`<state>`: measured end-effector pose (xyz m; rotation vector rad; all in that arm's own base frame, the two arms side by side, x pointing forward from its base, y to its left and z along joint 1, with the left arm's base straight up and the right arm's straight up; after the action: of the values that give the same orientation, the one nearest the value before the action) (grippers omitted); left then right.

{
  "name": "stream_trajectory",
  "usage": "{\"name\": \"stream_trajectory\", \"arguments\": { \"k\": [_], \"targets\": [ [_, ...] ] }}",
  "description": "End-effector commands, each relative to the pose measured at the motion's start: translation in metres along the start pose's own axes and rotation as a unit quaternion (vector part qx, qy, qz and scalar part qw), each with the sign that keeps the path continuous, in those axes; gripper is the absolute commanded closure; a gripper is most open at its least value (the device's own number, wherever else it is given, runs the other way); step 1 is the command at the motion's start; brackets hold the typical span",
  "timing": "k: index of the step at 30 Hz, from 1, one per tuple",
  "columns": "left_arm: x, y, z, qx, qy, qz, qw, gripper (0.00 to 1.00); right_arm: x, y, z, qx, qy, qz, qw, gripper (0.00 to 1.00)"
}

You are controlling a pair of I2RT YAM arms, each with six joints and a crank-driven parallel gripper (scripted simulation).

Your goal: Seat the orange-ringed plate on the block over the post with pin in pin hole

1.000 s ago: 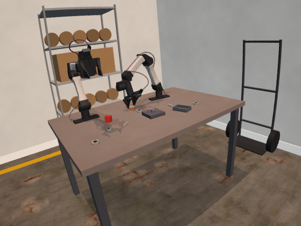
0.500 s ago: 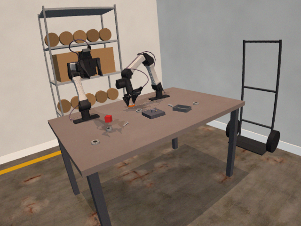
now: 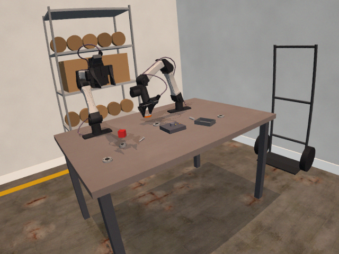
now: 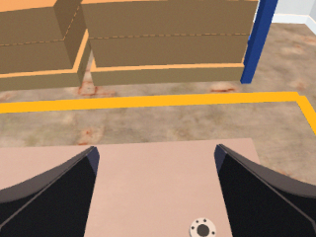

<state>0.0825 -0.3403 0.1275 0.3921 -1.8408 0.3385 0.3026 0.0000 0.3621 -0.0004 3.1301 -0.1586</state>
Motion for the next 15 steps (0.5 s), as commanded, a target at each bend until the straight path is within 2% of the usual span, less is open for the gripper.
{"name": "stream_trajectory", "arguments": {
  "k": [1, 4, 10, 15],
  "targets": [
    [0.020, -0.001, -0.002, 0.002, 0.002, 0.014, 1.000, 1.00, 0.000, 0.001, -0.011, 0.003, -0.017, 0.001, 1.000, 0.17],
    [0.016, 0.000, 0.000, -0.001, 0.000, 0.003, 1.000, 1.00, 0.000, 0.001, -0.011, 0.003, -0.017, 0.001, 1.000, 0.17],
    [0.033, -0.002, -0.007, 0.005, 0.002, 0.014, 1.000, 1.00, 0.000, 0.001, -0.011, 0.003, -0.017, 0.001, 1.000, 0.17],
    [0.021, 0.002, -0.006, -0.001, -0.002, -0.006, 1.000, 1.00, 0.000, 0.001, -0.011, 0.003, -0.017, 0.001, 1.000, 0.17]
  ]
}}
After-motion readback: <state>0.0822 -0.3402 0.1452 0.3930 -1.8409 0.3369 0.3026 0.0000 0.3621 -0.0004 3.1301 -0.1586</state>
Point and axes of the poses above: on each arm, the point where the finger pads meet when closed, its own x axis back along the fingers, its own y axis across the jaws, z = x × y, the point moved 8 cm from there along x, back along the fingers, and after that the axes turned 6 degrees about x, right-handed, at the moved point
